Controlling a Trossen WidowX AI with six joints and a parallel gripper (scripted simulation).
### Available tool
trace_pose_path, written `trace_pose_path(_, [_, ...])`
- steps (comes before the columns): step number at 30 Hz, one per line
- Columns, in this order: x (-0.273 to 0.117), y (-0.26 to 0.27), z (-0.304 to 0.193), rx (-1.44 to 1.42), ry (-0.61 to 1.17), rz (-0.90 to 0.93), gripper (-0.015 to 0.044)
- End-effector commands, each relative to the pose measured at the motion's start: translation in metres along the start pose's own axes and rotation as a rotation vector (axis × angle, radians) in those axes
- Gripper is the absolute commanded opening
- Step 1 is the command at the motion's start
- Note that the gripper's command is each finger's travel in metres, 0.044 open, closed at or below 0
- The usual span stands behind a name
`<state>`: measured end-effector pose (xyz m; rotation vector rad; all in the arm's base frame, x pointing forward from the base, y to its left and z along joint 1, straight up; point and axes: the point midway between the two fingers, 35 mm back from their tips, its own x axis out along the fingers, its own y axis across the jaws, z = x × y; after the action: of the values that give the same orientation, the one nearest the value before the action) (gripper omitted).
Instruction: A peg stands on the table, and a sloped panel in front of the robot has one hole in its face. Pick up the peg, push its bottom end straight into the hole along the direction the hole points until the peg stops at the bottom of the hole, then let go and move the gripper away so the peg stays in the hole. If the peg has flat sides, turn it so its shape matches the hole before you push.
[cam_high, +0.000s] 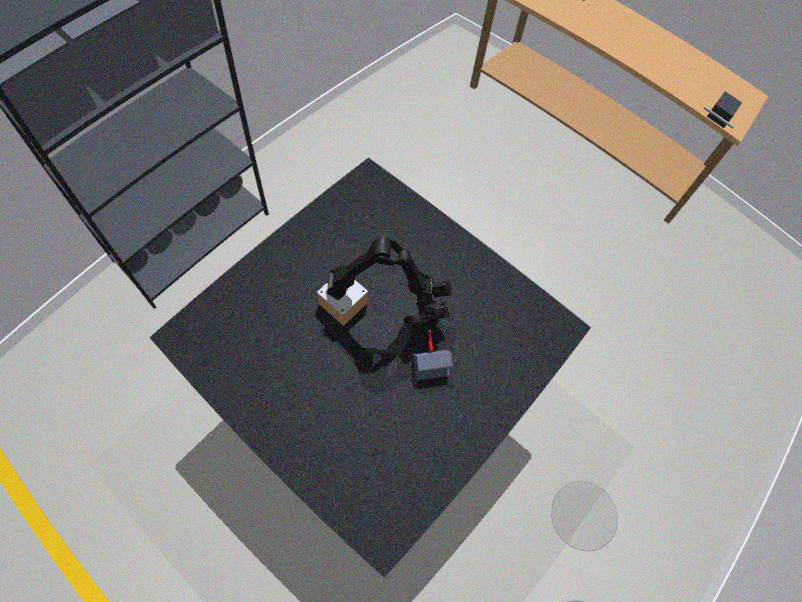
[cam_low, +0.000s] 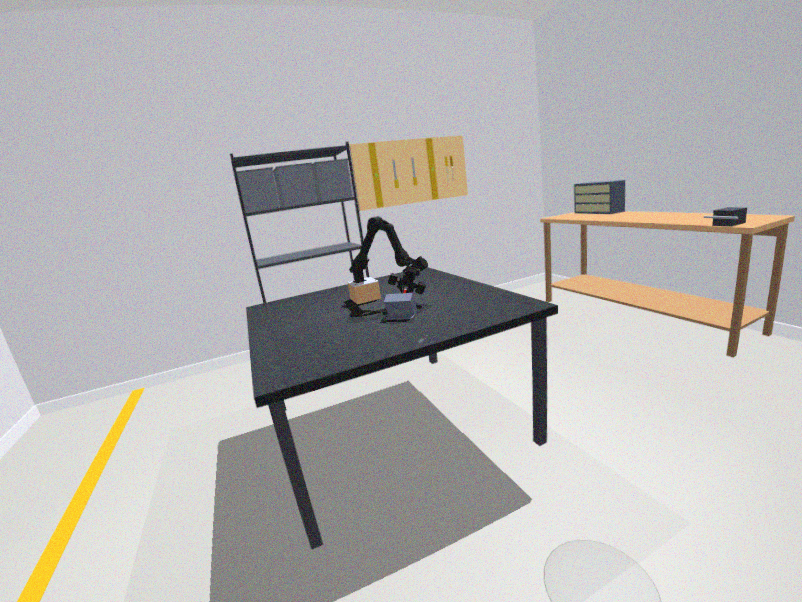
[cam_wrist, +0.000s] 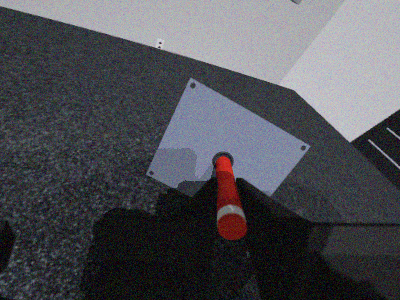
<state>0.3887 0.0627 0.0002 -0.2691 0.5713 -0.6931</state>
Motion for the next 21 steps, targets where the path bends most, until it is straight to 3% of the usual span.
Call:
trace_pose_path(1, [0.0,-0.0005,-0.0016,0.003,0.0,-0.001,0.0])
trace_pose_path(21, [0.0081,-0.0006,-0.004,0.003,-0.001,-0.001,0.0])
